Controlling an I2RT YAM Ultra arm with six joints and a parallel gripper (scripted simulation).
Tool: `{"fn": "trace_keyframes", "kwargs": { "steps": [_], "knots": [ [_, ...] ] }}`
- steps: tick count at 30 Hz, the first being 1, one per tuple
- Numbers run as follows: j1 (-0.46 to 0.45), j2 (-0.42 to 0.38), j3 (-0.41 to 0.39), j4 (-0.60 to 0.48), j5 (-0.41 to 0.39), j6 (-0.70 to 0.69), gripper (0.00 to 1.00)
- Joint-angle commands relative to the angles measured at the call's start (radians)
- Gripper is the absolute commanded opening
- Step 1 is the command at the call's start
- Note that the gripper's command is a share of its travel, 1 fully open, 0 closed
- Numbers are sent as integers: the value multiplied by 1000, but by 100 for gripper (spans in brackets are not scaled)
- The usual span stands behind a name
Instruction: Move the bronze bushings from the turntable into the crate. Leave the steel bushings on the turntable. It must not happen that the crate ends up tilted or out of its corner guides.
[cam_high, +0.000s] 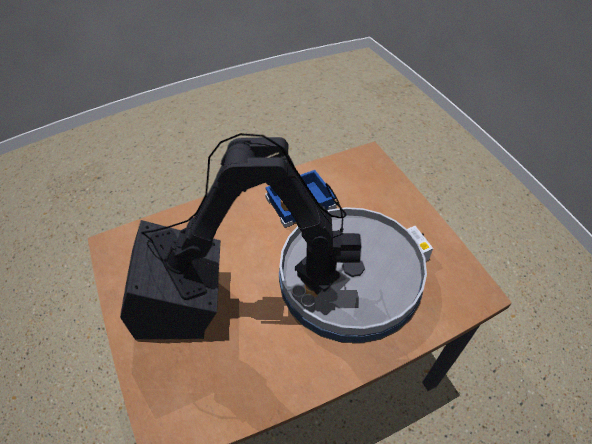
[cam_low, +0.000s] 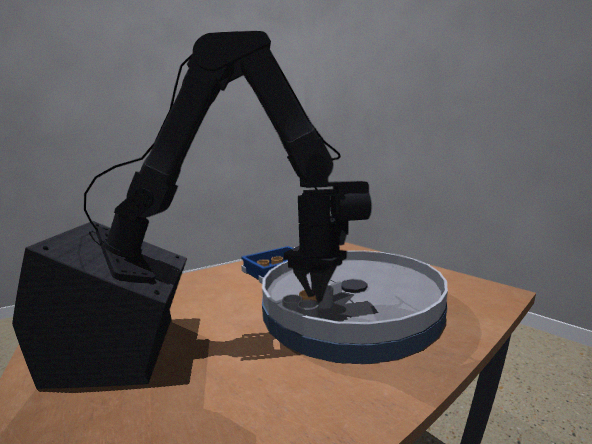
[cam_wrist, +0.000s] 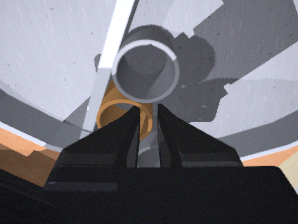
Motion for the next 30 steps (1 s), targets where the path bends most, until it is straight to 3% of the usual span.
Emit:
{"fn": "trace_keyframes", "kwargs": {
  "steps": [1,26,27,30],
  "knots": [
    [5,-25,-6,15,-13,9,15],
    [5,-25,-6,13,-13,9,15],
    [5,-25,-6,13,-13,9,0],
    [6,-25,-6,-4,-13,8,0]
  ]
}}
